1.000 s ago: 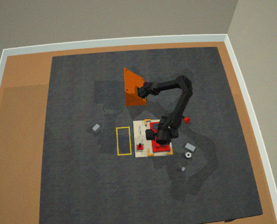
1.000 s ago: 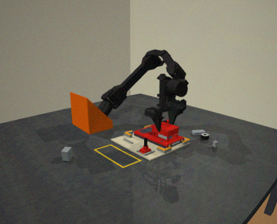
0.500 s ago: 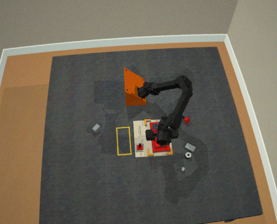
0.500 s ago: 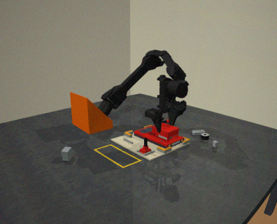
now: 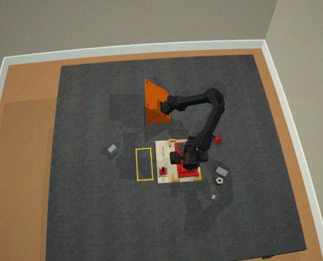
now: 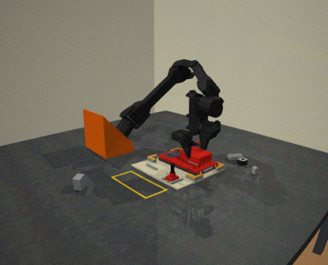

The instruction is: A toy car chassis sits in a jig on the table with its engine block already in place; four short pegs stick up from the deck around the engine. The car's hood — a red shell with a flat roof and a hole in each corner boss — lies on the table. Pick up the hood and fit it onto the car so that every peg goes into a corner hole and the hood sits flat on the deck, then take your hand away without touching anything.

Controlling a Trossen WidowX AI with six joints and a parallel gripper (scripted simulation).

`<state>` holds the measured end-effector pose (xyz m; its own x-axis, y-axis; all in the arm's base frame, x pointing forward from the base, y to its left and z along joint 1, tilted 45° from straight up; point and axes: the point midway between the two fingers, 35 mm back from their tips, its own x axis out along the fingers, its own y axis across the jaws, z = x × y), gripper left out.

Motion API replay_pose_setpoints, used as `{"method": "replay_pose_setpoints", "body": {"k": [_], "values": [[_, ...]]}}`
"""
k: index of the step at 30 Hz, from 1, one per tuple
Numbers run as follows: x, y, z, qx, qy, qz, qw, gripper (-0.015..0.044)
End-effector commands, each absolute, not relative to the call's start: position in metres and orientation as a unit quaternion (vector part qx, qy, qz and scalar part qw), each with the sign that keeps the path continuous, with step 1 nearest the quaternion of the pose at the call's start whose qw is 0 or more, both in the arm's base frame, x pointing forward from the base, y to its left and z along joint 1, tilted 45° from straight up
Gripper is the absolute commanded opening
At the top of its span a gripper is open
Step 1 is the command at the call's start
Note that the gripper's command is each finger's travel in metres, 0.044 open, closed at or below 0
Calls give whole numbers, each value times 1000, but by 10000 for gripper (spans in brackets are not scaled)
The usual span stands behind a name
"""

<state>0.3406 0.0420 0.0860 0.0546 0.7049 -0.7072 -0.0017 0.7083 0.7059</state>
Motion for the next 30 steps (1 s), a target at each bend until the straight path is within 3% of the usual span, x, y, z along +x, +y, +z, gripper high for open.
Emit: {"method": "replay_pose_setpoints", "body": {"k": [1,26,30], "values": [[341,44,84,280,635,263,670,0],[341,48,80,277,636,263,671,0],[341,49,80,277,636,263,671,105]]}}
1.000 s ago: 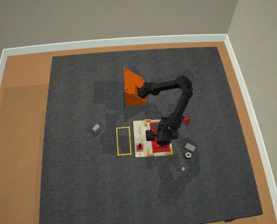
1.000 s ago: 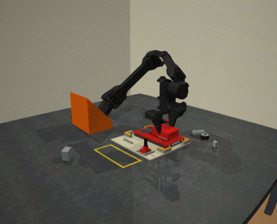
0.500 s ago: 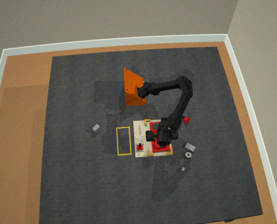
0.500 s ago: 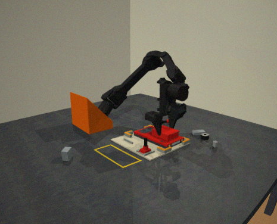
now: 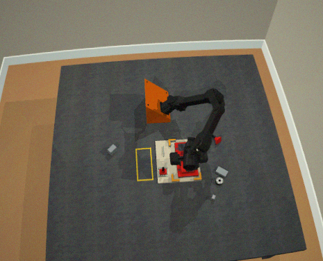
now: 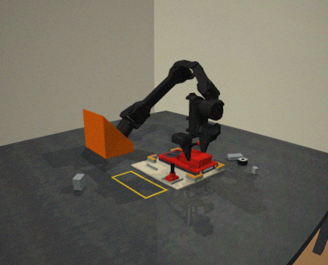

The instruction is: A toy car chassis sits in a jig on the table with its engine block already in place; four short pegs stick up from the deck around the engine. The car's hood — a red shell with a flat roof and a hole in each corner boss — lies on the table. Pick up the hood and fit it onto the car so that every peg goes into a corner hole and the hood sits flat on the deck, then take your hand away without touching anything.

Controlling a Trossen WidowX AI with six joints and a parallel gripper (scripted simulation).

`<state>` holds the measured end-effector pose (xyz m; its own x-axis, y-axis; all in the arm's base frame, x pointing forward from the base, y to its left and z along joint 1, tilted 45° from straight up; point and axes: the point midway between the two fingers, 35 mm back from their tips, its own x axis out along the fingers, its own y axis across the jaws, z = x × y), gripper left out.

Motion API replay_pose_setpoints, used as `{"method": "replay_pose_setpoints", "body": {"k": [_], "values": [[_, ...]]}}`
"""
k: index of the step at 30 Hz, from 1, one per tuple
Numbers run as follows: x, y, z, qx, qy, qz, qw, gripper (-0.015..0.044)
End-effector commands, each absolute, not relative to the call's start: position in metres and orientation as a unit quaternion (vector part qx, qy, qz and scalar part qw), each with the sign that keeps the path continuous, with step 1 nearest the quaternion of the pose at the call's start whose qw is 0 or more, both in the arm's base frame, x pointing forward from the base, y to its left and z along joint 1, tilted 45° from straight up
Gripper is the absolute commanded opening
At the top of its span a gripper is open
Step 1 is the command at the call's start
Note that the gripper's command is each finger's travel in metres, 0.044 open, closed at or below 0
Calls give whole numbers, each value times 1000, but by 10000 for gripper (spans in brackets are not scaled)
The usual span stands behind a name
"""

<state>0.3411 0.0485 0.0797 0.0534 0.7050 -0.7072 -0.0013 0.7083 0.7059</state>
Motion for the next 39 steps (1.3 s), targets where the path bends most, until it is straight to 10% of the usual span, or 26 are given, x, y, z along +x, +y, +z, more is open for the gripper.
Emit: {"method": "replay_pose_setpoints", "body": {"k": [1,13,39], "values": [[341,49,80,277,636,263,671,131],[341,49,80,277,636,263,671,440],[338,-2,129,278,636,265,669,440]]}}
